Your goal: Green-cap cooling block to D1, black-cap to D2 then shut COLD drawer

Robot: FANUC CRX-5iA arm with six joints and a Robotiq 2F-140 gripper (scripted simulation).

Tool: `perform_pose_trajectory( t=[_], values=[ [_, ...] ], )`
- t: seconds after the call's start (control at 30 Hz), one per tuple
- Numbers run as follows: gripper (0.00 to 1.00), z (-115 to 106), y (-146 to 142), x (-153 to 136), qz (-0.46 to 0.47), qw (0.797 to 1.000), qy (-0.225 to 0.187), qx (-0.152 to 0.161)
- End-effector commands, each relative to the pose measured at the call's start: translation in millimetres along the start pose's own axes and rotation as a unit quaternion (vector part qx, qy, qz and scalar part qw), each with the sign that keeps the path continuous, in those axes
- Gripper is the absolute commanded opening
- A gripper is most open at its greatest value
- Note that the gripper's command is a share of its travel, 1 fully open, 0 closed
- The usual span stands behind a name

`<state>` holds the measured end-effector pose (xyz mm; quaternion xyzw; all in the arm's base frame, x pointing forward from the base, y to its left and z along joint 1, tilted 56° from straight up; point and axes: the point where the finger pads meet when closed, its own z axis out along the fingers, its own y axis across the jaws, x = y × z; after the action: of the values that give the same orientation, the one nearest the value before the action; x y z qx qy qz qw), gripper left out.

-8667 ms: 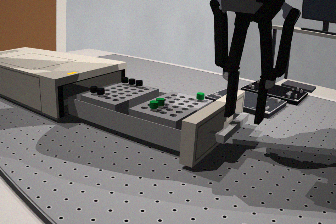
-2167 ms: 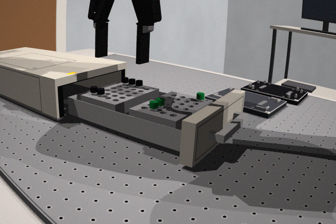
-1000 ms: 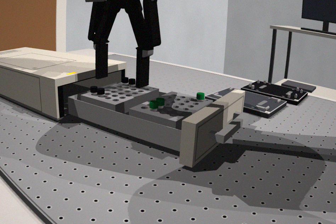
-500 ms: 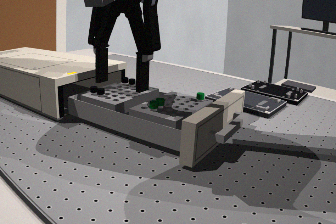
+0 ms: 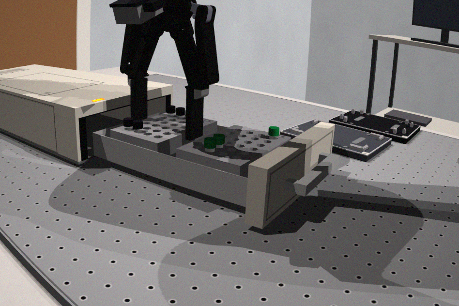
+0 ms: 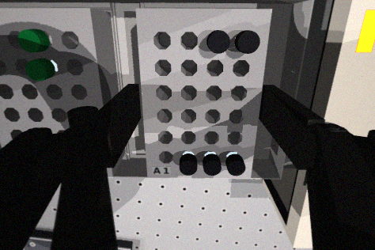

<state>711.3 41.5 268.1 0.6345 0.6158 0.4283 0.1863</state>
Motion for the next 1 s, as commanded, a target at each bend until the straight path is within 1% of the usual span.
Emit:
perform_pose_trajectory(
  t=[0.0, 0.37, 0.43, 0.5, 0.97],
  values=[
    [0.66, 2.0, 1.1, -0.1, 0.000, 1.000, 0.000, -0.001],
    [0.66, 4.0, 1.1, -0.1, 0.000, 1.000, 0.000, -0.001],
    [0.63, 4.0, 1.1, -0.1, 0.000, 1.000, 0.000, -0.001],
    [0.63, 4.0, 1.1, -0.1, 0.000, 1.000, 0.000, -0.001],
    [0.42, 4.0, 1.1, -0.1, 0.000, 1.000, 0.000, -0.001]
  ],
)
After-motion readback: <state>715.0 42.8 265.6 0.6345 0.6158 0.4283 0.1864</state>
